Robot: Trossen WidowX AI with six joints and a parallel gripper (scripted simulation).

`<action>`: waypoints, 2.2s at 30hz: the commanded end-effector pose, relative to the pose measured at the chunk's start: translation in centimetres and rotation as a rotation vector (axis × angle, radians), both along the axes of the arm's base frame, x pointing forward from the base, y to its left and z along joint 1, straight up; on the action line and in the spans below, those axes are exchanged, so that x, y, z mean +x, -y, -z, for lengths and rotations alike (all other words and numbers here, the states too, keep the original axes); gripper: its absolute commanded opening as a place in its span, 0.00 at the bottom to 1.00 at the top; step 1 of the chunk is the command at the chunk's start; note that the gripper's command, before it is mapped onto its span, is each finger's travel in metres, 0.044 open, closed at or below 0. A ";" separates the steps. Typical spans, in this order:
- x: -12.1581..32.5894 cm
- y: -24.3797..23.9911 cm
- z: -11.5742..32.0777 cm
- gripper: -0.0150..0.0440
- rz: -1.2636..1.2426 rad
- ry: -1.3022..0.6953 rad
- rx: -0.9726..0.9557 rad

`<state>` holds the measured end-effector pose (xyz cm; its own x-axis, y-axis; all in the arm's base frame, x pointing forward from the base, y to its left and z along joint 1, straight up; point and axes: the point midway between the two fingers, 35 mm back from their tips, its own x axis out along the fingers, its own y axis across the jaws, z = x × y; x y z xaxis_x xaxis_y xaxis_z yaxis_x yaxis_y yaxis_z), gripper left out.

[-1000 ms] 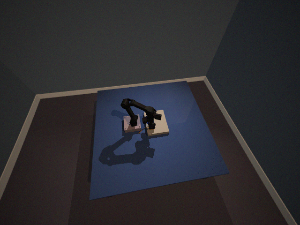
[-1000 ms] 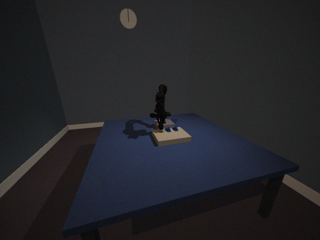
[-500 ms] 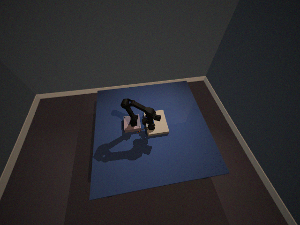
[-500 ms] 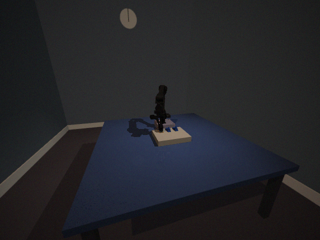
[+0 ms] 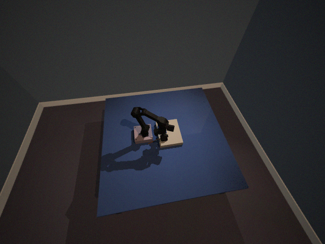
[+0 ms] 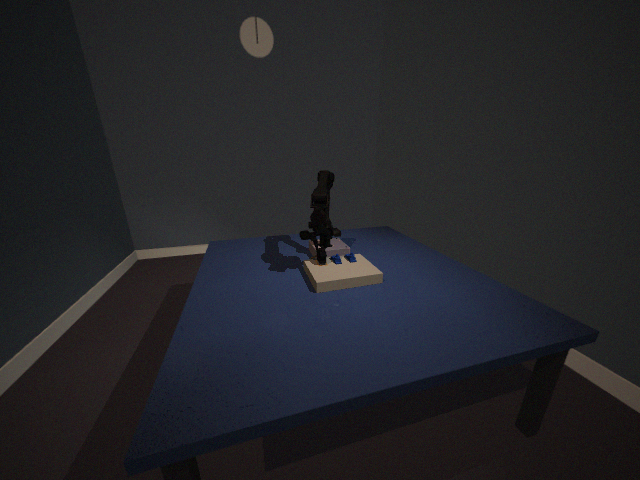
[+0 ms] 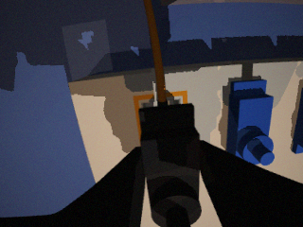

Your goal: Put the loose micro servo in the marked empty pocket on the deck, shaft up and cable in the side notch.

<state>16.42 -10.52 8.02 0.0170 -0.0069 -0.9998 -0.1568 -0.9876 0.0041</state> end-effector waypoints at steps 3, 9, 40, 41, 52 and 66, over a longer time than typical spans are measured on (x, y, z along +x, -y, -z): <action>0.0 0.1 0.5 0.25 -0.003 -0.002 -0.003; 0.0 0.1 1.1 0.25 -0.003 -0.002 -0.003; 0.0 0.1 4.2 0.25 -0.003 -0.002 -0.003; 0.0 0.1 4.3 0.25 -0.003 -0.002 -0.003; 0.0 0.1 4.8 0.43 -0.003 -0.002 -0.003; -0.2 -0.1 1.3 0.57 -0.003 -0.002 -0.003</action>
